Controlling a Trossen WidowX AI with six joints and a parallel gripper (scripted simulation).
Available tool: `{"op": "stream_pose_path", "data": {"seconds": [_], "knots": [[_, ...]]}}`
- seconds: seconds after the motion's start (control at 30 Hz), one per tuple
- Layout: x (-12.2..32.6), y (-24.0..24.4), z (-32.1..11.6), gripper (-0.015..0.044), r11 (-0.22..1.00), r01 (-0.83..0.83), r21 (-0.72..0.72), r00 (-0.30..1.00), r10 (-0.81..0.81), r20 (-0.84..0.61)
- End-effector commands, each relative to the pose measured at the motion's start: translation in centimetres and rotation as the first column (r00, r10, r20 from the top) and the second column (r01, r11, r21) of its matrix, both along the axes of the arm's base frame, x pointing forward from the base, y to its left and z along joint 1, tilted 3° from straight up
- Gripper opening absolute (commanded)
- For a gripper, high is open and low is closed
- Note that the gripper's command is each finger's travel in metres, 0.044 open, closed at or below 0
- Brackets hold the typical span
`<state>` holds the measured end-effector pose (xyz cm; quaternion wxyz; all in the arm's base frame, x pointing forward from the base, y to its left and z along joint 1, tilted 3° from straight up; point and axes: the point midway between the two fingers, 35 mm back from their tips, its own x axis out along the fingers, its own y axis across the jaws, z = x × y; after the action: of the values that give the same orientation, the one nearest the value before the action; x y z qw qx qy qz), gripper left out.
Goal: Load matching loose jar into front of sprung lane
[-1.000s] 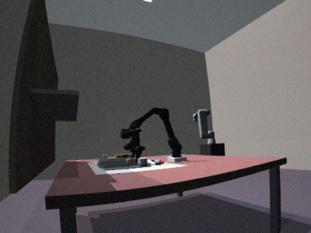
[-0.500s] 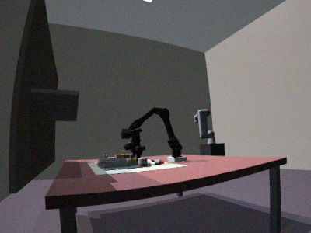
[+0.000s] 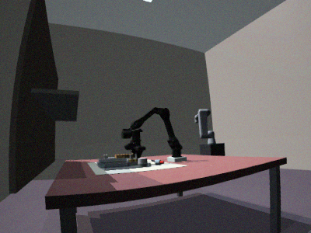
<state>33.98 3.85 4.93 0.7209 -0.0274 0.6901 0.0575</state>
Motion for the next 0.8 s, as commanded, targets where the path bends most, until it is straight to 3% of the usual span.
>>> {"op": "stream_pose_path", "data": {"seconds": [0.0,0.07,0.47,0.77], "knots": [[-0.1,0.0,0.0,0.0,1.0,0.001,0.003,1.0,-0.001,0.002],[-0.1,0.0,0.0,0.0,1.0,0.001,0.003,1.0,-0.001,0.002],[0.0,0.0,0.0,0.0305,1.0,0.001,0.003,1.0,-0.001,0.002],[-0.1,-0.1,2.0,0.0305,1.0,0.001,0.003,1.0,-0.001,0.002]]}}
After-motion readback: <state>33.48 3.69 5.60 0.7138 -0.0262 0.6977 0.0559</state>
